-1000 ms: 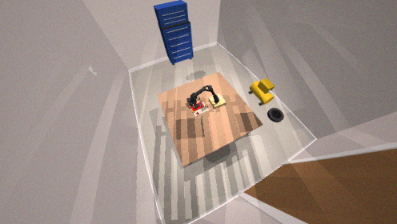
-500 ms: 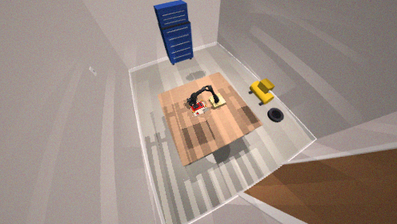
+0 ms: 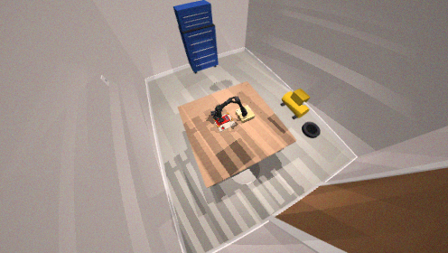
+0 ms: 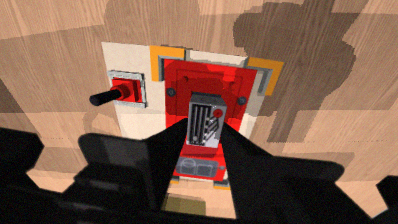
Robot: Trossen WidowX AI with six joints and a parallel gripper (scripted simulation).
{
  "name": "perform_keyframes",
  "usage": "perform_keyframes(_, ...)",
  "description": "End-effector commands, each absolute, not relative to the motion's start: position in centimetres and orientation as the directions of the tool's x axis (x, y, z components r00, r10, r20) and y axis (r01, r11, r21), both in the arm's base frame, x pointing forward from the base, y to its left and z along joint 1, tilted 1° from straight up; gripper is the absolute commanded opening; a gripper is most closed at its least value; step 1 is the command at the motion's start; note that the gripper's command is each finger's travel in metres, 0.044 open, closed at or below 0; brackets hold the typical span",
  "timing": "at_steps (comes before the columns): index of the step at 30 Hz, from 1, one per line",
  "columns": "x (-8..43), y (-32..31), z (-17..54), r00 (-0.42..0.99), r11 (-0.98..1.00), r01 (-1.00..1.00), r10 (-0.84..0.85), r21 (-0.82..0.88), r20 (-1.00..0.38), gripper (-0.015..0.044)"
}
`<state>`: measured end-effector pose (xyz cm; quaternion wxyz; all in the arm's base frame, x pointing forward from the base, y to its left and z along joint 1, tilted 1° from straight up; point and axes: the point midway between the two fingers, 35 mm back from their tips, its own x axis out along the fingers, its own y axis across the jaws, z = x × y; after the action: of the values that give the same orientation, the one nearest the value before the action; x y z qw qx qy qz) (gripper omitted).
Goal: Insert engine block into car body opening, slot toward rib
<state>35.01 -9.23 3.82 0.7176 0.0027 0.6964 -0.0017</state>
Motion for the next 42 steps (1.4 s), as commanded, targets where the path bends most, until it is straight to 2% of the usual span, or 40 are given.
perform_keyframes(1, 34.93, -9.26, 3.62, 0.025, 1.000, 0.008, -0.002, -0.002, -1.000, 0.0160)
perform_keyframes(42, 34.92, -9.25, 3.23, 0.025, 1.000, -0.001, -0.002, -0.002, -1.000, 0.0160)
